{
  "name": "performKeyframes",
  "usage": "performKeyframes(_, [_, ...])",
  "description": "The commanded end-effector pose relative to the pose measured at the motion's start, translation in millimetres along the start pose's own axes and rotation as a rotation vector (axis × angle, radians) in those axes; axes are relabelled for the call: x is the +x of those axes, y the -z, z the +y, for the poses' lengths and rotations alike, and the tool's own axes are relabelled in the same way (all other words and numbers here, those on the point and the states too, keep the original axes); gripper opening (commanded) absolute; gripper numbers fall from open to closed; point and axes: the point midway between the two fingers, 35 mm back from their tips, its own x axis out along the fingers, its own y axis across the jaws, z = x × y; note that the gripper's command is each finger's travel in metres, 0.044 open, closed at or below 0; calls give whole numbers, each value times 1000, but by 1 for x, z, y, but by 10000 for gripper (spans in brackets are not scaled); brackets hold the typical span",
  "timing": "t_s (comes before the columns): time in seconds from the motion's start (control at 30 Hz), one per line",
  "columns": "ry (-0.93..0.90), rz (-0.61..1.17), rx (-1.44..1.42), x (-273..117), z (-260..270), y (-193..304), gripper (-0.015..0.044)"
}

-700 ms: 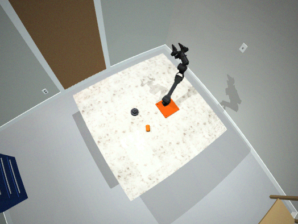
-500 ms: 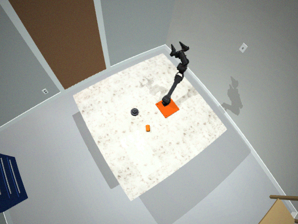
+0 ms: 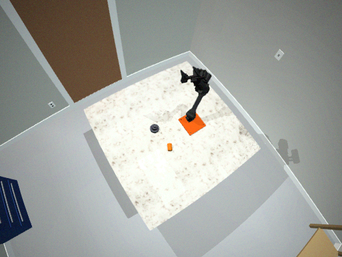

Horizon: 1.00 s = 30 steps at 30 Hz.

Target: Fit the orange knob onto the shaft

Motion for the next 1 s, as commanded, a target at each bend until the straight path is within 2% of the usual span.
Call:
performKeyframes(0.0, [7,197,-227,3,-18,75,440])
performKeyframes(0.27, [-24,683,-683,-32,-84,229,440])
performKeyframes(0.53, [-125,1251,-1063,-124,-178,344,440])
performKeyframes(0.77, [-282,1862,-1282,-244,-267,389,440])
performKeyframes(0.97, [-467,2509,-1279,-361,-329,370,440])
